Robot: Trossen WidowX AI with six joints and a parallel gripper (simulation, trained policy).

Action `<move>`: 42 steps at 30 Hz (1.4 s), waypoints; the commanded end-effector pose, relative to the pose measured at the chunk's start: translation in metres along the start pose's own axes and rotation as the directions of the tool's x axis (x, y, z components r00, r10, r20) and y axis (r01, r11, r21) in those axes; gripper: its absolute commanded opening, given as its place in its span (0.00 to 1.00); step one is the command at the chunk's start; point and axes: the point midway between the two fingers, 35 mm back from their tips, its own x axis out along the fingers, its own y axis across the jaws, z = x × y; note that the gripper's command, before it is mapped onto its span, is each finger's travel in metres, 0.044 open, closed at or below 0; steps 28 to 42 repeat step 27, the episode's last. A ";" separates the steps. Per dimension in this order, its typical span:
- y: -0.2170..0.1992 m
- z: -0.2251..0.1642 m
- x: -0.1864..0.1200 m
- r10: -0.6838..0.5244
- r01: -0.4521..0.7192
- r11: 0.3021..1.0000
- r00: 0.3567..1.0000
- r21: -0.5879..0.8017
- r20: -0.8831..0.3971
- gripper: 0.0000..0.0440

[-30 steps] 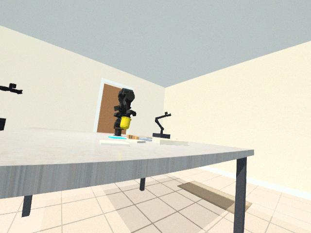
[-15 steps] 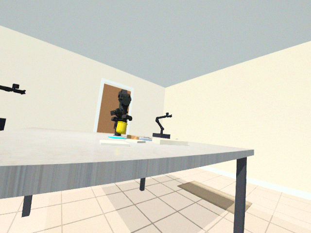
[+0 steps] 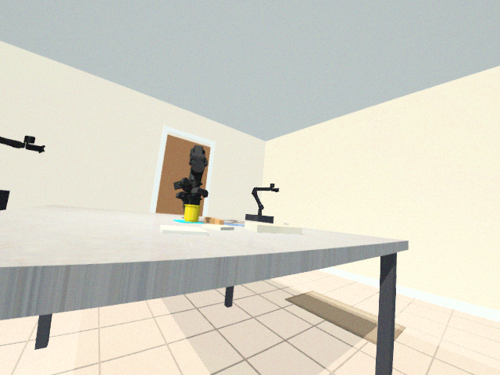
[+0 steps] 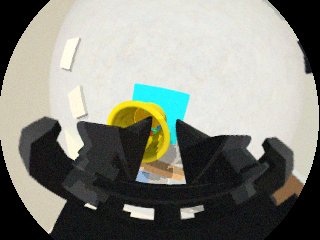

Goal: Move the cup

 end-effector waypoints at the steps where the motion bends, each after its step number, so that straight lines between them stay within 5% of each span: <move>1: 0.000 0.000 -0.004 0.030 -0.030 0.999 1.000 0.012 -0.001 0.40; 23: -0.008 0.009 -0.051 0.162 -0.163 0.983 0.987 0.079 0.017 0.61; 27: -0.008 0.014 -0.065 0.190 -0.192 0.977 0.981 0.092 0.036 0.72; 42: -0.008 0.014 -0.065 0.190 -0.192 0.977 0.981 0.092 0.036 0.72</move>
